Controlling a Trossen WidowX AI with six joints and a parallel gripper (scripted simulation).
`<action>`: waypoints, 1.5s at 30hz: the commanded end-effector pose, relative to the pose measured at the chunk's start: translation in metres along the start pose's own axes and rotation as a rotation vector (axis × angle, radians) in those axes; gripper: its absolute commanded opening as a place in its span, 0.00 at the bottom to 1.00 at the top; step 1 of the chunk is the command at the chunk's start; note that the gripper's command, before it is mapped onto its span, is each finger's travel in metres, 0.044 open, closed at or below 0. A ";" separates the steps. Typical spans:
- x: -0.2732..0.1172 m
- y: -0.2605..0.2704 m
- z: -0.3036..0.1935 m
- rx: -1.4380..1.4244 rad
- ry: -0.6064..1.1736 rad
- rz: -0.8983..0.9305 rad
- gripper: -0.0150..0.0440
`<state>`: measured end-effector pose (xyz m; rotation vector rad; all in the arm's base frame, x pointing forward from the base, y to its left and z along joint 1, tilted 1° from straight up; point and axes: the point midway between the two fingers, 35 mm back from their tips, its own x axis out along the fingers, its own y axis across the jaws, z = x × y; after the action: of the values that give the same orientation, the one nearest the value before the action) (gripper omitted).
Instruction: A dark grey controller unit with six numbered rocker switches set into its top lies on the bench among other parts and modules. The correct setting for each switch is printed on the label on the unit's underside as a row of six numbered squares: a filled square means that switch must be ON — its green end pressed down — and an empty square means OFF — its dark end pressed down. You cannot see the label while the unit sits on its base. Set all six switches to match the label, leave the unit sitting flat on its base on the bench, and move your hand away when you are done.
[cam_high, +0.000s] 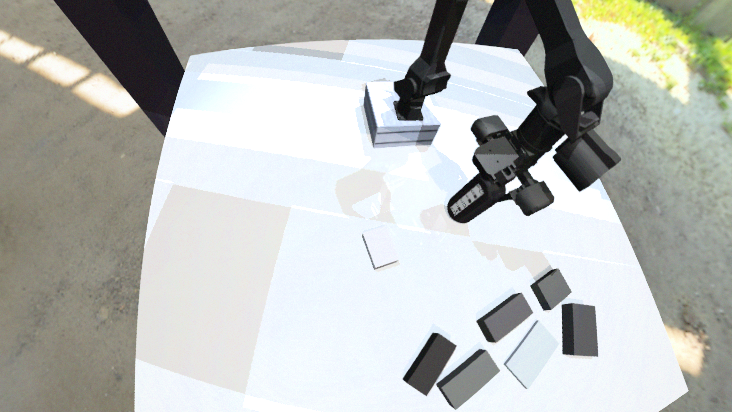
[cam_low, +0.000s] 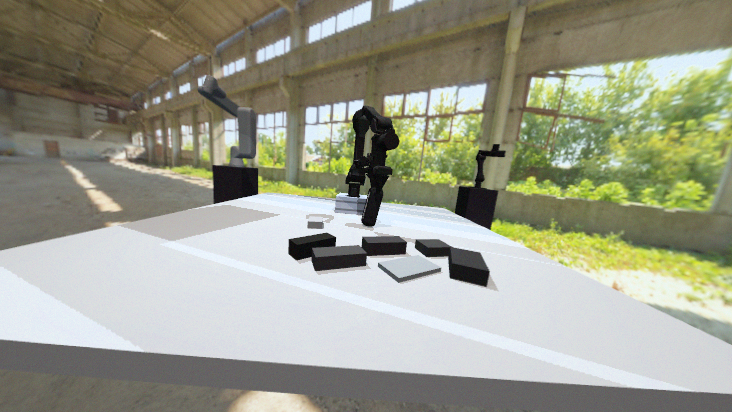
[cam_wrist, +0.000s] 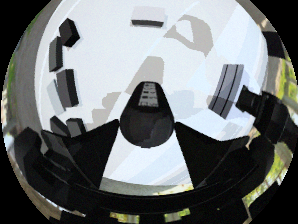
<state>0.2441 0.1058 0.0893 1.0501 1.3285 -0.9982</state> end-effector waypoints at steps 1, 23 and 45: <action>0.003 -0.002 0.007 -0.002 -0.012 -0.007 0.83; 0.003 -0.002 0.025 -0.002 -0.013 -0.007 0.83; 0.005 -0.002 0.043 -0.002 -0.015 -0.007 0.83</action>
<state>0.2546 0.0687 0.0876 1.0511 1.3208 -1.0000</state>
